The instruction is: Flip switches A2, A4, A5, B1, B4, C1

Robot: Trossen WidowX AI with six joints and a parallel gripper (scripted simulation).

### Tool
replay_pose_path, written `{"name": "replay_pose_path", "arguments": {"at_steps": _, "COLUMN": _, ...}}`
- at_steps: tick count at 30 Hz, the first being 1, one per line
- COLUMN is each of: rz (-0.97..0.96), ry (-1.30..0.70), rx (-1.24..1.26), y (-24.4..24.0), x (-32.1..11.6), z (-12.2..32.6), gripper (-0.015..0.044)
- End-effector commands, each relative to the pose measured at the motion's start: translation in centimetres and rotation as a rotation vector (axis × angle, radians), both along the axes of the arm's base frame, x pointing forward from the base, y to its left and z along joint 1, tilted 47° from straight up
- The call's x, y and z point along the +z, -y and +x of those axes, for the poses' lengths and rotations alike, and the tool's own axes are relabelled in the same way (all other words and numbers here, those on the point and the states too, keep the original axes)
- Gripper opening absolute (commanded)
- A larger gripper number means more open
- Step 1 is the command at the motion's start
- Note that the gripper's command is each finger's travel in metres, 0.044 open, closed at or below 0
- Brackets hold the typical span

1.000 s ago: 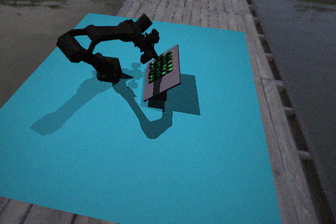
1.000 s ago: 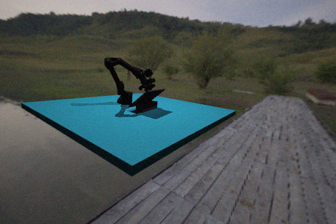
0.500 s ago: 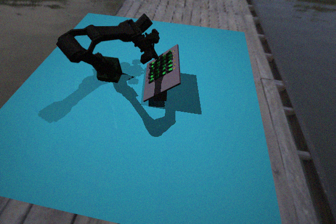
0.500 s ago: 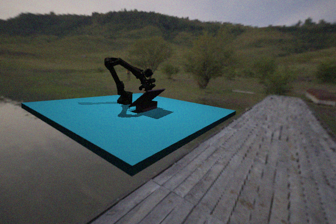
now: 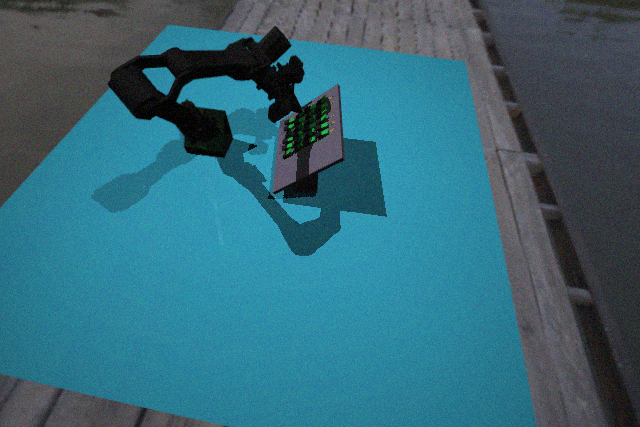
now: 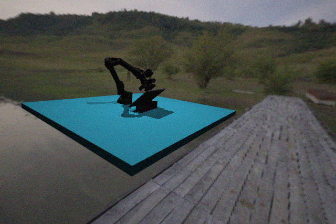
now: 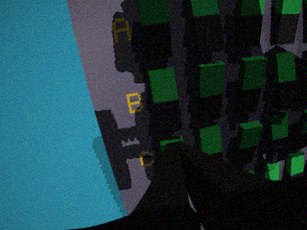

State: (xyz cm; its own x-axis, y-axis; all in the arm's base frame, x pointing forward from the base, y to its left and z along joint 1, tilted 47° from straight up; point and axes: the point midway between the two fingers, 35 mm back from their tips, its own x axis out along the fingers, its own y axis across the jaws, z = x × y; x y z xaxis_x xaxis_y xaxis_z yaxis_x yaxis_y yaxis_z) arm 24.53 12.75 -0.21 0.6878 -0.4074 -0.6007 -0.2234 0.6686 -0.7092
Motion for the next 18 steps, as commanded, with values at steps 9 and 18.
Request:
{"name": "replay_pose_path", "arguments": {"at_steps": 9, "rz": -0.006, "ry": -0.009, "rx": 0.003, "y": 0.23, "x": -0.28, "z": -0.01, "gripper": 0.0000}}
{"name": "replay_pose_path", "arguments": {"at_steps": 18, "rz": -0.006, "ry": -0.009, "rx": 0.003, "y": 0.28, "x": -0.36, "z": 0.08, "gripper": 0.0000}}
